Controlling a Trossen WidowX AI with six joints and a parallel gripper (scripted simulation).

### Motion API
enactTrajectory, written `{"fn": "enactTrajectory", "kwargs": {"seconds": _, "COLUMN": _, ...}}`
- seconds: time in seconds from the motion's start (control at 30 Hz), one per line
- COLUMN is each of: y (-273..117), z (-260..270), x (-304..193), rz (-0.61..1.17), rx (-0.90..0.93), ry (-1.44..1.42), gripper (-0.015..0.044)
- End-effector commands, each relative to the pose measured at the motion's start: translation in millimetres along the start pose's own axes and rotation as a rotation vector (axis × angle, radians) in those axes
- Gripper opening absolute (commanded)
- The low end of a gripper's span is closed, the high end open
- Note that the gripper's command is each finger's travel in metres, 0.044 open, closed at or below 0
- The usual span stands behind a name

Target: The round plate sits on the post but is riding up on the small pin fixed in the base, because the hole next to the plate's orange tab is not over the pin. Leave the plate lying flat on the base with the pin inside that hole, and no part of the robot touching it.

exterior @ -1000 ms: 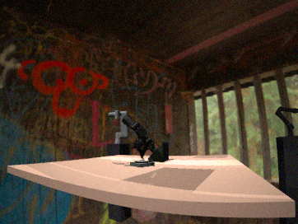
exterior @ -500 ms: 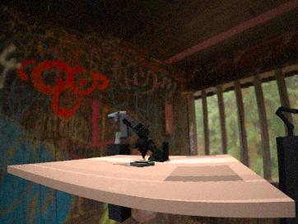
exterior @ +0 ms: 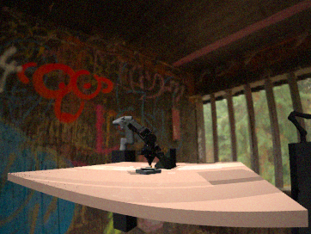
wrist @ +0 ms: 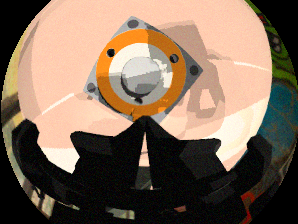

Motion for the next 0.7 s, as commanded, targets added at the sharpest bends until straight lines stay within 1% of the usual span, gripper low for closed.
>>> {"fn": "enactTrajectory", "kwargs": {"seconds": 0.0, "y": 1.7, "z": 3.8, "x": -1.4, "rz": 0.020, "rx": 0.017, "ry": -0.001, "gripper": 0.0000}}
{"fn": "enactTrajectory", "kwargs": {"seconds": 0.67, "y": 1.4, "z": 11.0, "x": -3.2, "rz": 0.020, "rx": 0.017, "ry": -0.001, "gripper": 0.0000}}
Point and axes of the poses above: the point midway between the two fingers, 35 mm back from their tips, its own y axis out along the fingers, its own z axis across the jaws, x = y × z, the point moved 10 cm from there along -y, back along the fingers, and after that the axes turned 12 degrees about y, right-handed, at the moved point
